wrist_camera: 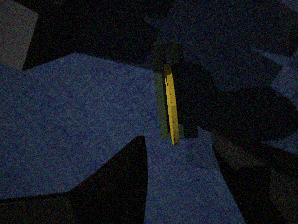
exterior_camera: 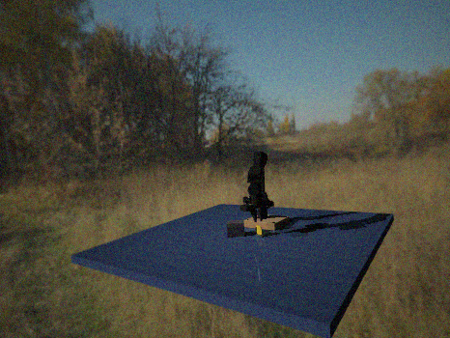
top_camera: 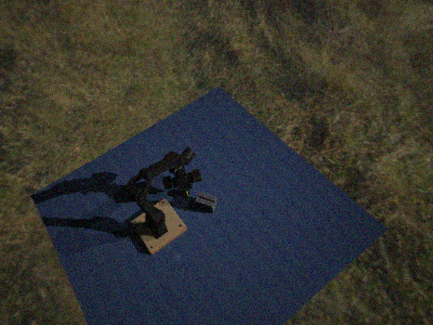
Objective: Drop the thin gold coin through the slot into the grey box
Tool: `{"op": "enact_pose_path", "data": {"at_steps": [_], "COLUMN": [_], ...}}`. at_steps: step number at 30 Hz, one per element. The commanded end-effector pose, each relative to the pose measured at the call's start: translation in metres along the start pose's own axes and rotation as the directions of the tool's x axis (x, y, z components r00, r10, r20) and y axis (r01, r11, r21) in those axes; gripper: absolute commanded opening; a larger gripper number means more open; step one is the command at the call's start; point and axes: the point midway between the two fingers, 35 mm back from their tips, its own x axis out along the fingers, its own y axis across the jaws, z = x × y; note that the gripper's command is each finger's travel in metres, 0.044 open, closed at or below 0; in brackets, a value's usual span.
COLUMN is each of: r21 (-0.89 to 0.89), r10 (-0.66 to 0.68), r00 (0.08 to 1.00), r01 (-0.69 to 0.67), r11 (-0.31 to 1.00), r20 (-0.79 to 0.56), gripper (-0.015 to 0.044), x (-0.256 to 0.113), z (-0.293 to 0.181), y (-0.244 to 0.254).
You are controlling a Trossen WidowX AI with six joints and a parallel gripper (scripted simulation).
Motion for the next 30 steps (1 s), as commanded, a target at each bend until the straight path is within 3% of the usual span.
{"op": "enact_pose_path", "data": {"at_steps": [1, 30], "r21": [0.003, 0.003], "r10": [-0.010, -0.010], "r00": [1.000, 1.000], "r01": [0.010, 0.010], "r11": [1.000, 1.000], "r20": [0.005, 0.005], "gripper": [0.0161, 0.0161], "x": [0.006, 0.053], "z": [0.001, 0.001], "y": [-0.001, 0.000]}}
